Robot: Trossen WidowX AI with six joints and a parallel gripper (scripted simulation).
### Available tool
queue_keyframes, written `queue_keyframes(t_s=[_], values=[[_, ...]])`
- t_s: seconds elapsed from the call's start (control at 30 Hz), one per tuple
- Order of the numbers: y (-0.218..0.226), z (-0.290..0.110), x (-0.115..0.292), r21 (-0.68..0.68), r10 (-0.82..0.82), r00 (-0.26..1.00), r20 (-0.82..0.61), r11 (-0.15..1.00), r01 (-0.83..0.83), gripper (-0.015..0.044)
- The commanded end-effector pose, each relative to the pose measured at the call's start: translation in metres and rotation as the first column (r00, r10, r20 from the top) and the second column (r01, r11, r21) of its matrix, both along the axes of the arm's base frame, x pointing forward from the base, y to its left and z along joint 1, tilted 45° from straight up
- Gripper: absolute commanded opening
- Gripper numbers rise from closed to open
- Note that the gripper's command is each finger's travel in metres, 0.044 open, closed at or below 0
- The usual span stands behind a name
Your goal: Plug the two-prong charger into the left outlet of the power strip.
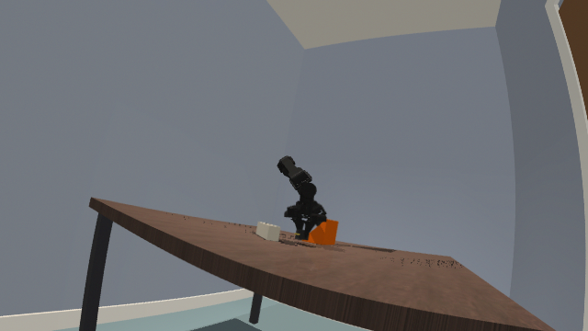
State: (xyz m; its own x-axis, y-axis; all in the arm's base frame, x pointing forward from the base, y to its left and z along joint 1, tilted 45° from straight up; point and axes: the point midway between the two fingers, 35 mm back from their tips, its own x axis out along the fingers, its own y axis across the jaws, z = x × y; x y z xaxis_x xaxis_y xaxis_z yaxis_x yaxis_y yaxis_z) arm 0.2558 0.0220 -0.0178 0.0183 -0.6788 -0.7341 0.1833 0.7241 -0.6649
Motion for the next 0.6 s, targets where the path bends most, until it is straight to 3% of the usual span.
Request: queue_keyframes(t_s=[0.0,0.57], values=[[-0.004,0.002,0.001,0.006,-0.062,0.996,0.063,0.998,0.062,0.0],[-0.019,0.007,0.0,0.056,-0.284,0.924,0.256,0.959,0.279,0.0]])
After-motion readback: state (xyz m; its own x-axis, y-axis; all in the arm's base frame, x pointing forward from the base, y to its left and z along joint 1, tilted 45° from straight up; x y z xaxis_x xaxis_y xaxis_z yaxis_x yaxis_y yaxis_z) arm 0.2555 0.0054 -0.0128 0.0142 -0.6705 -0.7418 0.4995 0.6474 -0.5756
